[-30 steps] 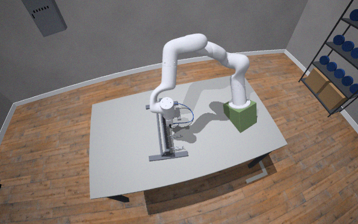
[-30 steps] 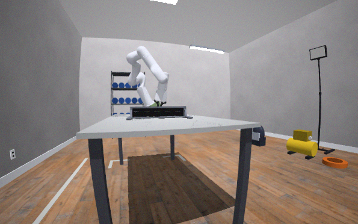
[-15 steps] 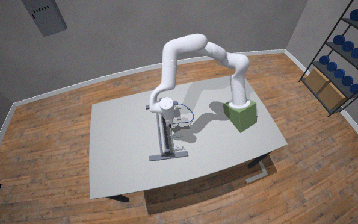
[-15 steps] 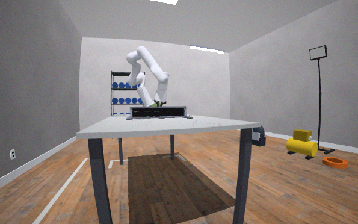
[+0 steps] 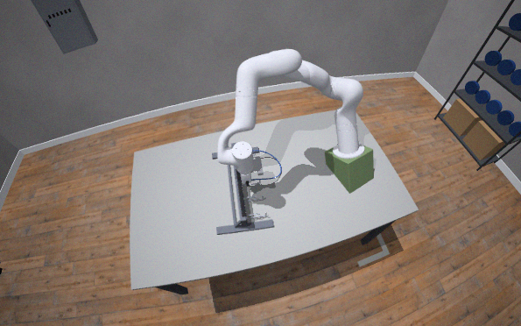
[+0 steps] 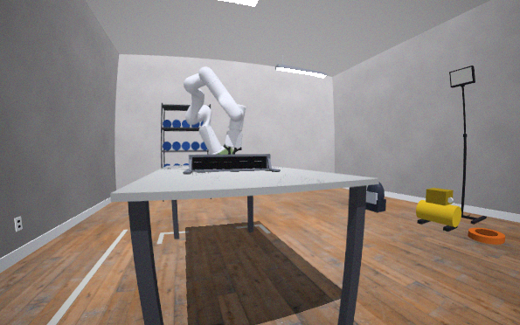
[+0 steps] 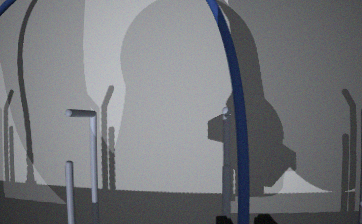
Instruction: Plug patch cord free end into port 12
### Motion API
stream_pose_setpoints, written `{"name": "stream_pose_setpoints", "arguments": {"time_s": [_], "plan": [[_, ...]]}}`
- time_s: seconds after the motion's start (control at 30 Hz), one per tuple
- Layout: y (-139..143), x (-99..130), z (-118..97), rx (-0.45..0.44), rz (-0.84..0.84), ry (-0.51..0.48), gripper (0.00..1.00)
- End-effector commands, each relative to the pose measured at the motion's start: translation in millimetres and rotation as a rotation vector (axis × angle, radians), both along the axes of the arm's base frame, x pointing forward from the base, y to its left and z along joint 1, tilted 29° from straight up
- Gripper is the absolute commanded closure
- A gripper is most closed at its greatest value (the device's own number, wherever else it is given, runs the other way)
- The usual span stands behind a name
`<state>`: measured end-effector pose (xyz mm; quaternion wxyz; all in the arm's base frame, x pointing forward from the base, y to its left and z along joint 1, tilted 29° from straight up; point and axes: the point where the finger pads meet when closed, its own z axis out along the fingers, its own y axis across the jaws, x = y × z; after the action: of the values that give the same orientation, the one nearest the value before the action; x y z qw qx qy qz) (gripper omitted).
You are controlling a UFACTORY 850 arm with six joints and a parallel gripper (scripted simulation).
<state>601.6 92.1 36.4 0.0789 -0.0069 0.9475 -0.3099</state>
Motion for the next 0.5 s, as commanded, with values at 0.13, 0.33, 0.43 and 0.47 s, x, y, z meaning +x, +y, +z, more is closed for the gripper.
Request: {"name": "stream_pose_setpoints", "arguments": {"time_s": [0.13,0.33,0.43,0.47], "plan": [[0.7,1.4,0.9,0.001,0.001,-0.002,1.00],[0.8,2.2,1.1,0.001,0.001,-0.002,1.00],[0.8,2.2,1.1,0.001,0.001,-0.002,1.00],[0.8,2.2,1.1,0.001,0.001,-0.002,1.00]]}}
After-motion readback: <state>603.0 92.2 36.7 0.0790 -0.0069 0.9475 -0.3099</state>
